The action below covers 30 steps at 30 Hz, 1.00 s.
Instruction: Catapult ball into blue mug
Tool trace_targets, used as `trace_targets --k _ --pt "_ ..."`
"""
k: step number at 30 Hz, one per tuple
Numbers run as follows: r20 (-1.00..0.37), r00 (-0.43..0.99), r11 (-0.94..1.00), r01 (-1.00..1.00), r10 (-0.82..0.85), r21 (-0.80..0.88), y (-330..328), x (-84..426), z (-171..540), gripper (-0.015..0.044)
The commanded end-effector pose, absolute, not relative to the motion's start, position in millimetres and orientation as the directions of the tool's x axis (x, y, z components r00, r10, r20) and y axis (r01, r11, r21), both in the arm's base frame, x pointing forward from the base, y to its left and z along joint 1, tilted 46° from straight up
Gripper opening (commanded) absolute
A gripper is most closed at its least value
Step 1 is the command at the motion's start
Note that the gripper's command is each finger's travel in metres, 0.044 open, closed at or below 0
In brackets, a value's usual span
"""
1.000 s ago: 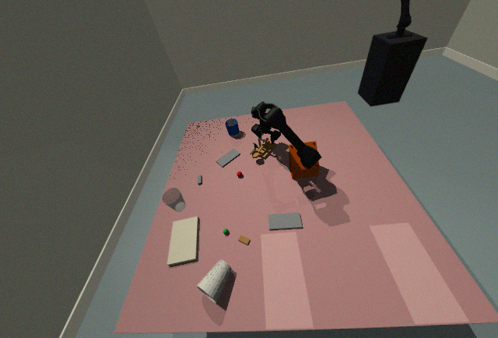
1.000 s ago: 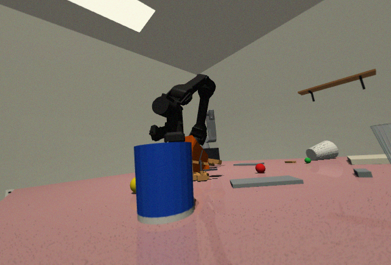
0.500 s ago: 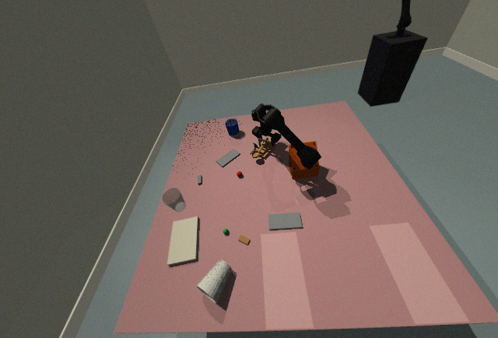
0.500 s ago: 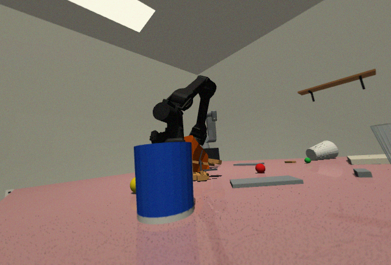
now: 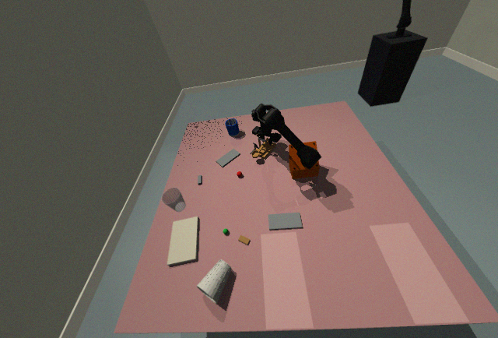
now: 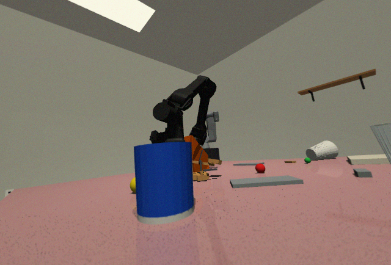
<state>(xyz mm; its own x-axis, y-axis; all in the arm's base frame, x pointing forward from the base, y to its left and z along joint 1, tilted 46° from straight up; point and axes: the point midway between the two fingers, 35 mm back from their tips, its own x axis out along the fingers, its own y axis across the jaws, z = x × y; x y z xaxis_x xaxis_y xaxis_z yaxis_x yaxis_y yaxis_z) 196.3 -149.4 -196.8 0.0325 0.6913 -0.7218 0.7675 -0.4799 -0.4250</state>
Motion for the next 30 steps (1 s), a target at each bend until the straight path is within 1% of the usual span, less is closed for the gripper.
trace_targets --k 1,4,5,10,12,21,30 --pt "-0.723 0.037 -0.482 0.768 0.690 -0.421 -152.1 197.2 -195.1 0.0085" --pt "-0.724 0.033 -0.481 0.767 0.690 -0.424 -177.4 195.4 -169.4 0.0006" --pt "-0.723 0.032 -0.481 0.767 0.690 -0.425 -183.0 194.5 -163.0 0.0000" --pt "-0.723 0.032 -0.478 0.771 0.690 -0.422 -184.8 194.2 -160.9 0.0000" --pt "-0.723 0.032 -0.452 0.799 0.690 -0.396 -184.7 194.3 -161.0 0.0000" --pt "-0.722 0.034 -0.267 0.940 0.691 -0.211 -184.2 195.9 -161.8 0.0000" --pt "-0.721 0.036 -0.058 0.998 0.692 -0.005 -186.0 203.8 -164.4 0.0000"
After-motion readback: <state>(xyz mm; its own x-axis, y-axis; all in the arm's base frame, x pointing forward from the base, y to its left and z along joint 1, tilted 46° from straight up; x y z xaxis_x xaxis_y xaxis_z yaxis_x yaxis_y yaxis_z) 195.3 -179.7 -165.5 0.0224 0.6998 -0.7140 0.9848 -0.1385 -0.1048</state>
